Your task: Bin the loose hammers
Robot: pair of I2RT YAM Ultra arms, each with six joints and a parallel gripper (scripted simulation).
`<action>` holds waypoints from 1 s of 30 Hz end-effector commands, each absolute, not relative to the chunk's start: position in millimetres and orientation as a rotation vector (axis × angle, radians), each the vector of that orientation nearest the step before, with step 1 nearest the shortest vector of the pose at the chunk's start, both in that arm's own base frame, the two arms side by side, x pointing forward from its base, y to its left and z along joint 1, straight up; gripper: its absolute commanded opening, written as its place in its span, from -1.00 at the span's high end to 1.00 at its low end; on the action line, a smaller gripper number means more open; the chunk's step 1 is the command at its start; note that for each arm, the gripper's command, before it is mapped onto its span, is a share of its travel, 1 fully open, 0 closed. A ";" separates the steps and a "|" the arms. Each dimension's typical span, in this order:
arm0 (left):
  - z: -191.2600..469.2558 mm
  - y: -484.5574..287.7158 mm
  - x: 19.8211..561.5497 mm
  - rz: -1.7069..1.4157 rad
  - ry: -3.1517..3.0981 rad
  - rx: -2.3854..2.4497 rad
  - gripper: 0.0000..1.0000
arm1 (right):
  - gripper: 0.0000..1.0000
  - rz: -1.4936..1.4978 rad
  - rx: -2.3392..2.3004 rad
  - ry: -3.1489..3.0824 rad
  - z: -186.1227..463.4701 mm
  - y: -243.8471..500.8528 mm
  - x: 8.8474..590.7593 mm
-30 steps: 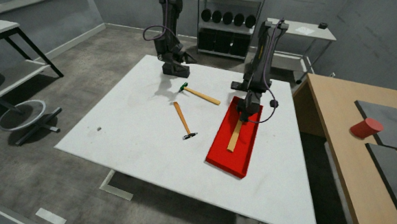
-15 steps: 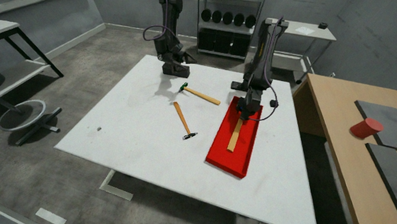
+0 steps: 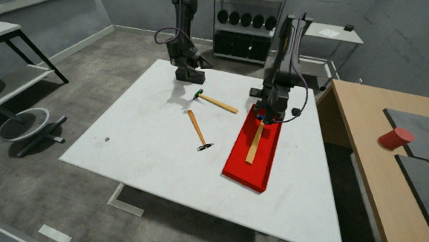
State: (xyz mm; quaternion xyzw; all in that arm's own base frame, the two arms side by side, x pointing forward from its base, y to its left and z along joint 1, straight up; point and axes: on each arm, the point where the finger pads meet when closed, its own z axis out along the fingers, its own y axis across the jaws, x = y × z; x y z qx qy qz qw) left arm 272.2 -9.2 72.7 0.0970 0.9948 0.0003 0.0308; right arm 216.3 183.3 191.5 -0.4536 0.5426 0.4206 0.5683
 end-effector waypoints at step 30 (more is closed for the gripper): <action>107.8 2.0 211.1 0.041 2.895 0.134 -1.00 | -1.00 0.831 -0.765 1.858 146.5 182.3 224.5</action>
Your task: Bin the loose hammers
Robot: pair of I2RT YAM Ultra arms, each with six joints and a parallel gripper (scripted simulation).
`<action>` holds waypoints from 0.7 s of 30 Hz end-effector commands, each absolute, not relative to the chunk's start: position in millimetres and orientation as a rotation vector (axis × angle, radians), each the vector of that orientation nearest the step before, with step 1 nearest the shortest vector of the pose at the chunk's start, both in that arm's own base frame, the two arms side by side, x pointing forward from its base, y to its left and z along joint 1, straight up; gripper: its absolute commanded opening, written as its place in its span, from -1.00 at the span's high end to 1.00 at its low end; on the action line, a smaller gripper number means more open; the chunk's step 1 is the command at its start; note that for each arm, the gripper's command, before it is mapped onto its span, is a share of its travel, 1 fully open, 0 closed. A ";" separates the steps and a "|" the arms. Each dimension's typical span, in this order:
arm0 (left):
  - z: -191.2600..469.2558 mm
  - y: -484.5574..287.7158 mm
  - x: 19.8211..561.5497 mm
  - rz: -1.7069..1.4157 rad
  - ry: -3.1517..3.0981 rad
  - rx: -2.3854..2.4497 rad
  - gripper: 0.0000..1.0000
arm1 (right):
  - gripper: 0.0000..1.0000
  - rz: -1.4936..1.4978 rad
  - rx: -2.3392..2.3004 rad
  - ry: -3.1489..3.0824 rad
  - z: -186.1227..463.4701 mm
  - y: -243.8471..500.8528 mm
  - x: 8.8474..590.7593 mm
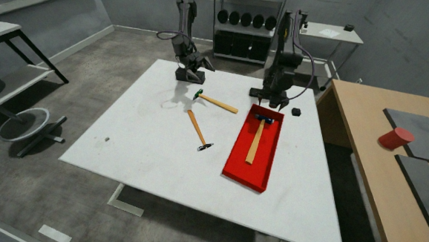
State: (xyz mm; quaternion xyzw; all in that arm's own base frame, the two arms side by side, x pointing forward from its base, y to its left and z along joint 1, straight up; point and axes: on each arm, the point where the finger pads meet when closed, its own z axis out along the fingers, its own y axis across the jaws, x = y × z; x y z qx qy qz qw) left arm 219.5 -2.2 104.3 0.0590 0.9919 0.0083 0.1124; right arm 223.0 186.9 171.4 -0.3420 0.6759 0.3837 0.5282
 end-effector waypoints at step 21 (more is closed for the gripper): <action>128.3 6.3 180.3 0.062 2.740 0.050 -1.00 | -1.00 0.432 -0.729 2.278 94.9 126.2 166.5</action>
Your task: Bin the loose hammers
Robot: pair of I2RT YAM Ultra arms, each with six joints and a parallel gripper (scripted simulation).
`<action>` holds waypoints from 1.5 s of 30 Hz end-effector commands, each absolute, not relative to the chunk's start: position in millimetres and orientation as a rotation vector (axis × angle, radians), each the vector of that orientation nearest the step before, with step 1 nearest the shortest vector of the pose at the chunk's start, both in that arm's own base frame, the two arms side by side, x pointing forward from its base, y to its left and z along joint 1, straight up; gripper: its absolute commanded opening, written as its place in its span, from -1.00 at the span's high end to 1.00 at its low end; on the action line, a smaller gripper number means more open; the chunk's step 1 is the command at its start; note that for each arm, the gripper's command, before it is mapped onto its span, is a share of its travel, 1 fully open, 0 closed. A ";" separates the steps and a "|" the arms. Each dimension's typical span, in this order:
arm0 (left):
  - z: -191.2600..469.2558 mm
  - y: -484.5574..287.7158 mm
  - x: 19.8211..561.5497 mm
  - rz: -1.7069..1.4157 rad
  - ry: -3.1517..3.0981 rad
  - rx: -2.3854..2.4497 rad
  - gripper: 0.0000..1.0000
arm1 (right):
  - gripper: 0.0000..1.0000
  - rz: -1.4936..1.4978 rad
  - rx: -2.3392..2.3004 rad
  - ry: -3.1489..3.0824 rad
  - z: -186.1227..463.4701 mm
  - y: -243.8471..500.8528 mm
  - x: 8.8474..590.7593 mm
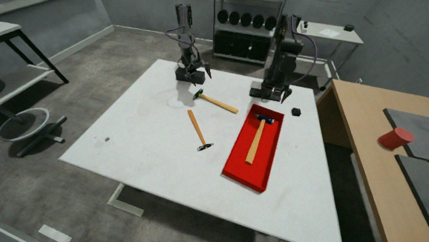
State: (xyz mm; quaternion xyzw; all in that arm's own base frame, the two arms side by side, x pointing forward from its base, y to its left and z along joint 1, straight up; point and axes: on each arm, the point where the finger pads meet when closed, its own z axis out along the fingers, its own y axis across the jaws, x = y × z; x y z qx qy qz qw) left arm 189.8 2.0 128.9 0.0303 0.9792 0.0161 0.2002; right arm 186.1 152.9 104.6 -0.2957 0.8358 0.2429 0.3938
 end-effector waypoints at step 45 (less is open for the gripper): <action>184.2 2.0 220.1 0.032 2.455 0.054 -1.00 | -1.00 0.256 -0.774 2.263 101.9 104.3 156.1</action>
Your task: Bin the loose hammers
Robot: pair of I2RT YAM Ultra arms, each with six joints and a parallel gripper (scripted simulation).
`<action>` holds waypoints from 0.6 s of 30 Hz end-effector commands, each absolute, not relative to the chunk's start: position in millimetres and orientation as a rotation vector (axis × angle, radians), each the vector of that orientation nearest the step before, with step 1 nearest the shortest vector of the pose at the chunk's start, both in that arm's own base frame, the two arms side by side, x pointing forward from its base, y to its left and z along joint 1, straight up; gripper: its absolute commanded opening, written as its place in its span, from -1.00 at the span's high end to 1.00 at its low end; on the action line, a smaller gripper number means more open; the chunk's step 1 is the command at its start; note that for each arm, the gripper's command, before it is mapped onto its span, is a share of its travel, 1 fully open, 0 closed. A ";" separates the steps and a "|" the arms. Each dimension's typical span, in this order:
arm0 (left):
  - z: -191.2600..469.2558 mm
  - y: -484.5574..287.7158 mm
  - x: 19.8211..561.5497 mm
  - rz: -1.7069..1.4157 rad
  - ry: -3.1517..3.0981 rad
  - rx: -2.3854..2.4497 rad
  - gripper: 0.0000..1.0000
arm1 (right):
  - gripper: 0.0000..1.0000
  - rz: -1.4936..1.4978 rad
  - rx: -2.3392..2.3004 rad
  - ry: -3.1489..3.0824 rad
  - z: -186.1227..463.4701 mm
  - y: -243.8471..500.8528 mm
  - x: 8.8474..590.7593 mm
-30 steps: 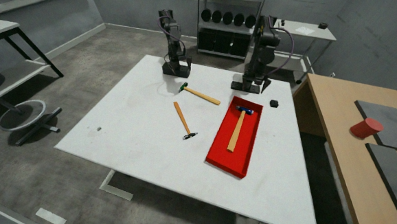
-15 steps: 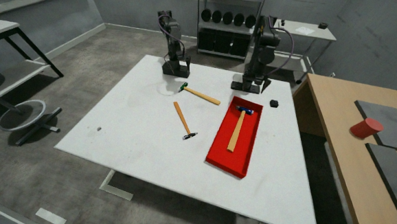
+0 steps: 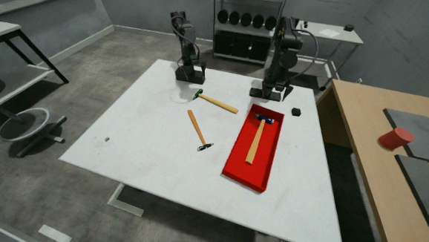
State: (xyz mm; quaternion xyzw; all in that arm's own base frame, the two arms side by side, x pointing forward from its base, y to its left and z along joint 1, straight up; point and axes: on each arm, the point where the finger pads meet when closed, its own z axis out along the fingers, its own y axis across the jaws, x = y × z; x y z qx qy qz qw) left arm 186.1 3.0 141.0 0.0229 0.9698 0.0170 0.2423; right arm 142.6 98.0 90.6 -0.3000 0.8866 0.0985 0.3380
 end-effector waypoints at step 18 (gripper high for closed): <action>342.3 1.7 320.2 0.004 1.844 0.010 -1.00 | -1.00 0.243 -0.710 2.244 111.1 137.3 235.5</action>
